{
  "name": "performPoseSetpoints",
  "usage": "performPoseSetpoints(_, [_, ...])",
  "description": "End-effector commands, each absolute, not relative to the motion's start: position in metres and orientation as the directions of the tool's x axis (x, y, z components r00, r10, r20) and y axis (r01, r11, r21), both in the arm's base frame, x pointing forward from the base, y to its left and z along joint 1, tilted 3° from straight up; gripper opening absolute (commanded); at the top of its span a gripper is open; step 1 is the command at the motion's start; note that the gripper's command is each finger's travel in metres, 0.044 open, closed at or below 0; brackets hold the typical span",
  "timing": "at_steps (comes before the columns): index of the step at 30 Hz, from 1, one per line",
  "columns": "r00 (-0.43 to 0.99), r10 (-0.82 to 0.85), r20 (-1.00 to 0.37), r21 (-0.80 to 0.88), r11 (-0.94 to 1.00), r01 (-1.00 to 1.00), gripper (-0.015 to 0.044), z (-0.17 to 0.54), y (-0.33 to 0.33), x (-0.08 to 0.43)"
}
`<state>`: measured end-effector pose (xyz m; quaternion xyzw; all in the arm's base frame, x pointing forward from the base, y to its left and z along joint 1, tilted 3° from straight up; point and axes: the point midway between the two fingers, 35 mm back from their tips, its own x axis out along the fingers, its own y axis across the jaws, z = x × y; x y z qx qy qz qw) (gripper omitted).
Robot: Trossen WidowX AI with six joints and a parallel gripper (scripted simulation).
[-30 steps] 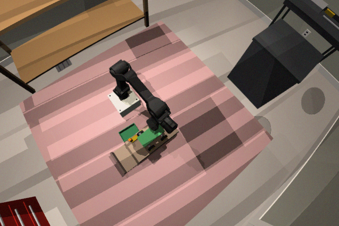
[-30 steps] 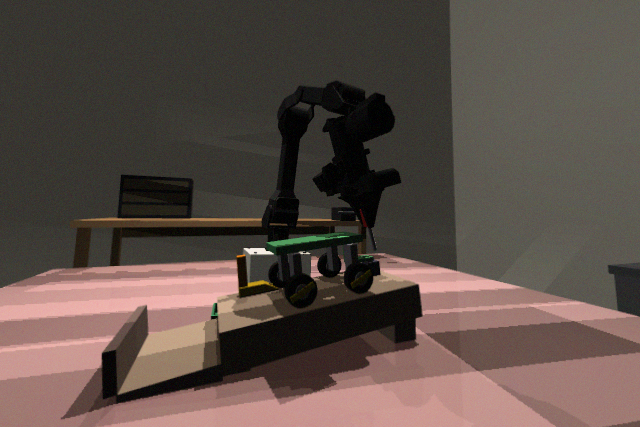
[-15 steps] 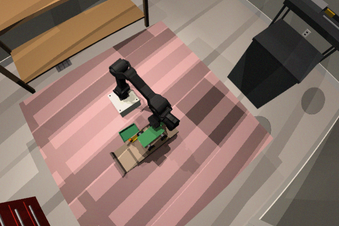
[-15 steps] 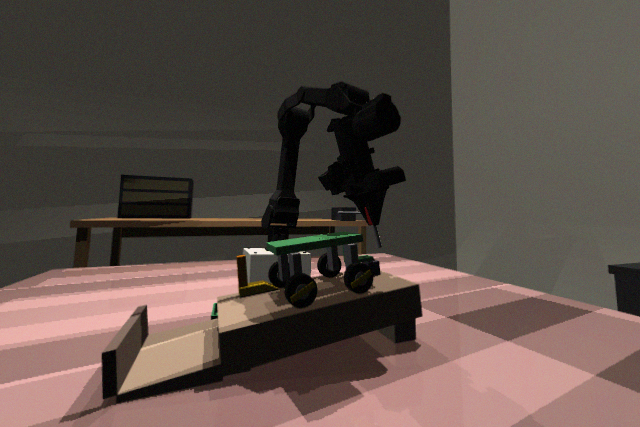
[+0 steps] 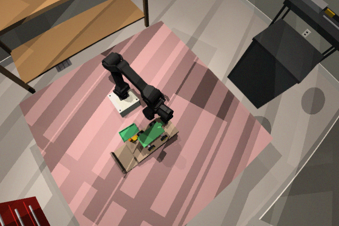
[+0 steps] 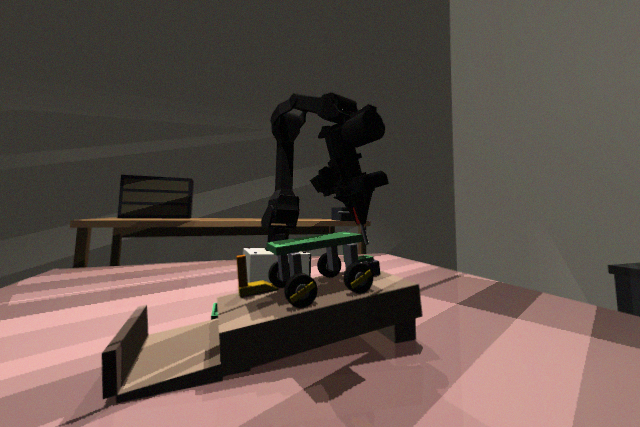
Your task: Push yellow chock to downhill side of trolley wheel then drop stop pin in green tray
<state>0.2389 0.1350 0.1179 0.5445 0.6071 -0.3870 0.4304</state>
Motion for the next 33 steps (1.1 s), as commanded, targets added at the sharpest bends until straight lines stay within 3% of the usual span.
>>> performPoseSetpoints(1, [-0.037, 0.332, -0.943, -0.003, 0.104, 0.995, 0.0, 0.118, 0.135, 0.225])
performPoseSetpoints(11, [-0.038, 0.331, -0.943, -0.004, 0.104, 0.995, 0.0, 0.117, 0.13, 0.214])
performPoseSetpoints(33, [-0.037, 0.323, -0.946, -0.004, 0.104, 0.995, 0.0, 0.101, 0.05, 0.227])
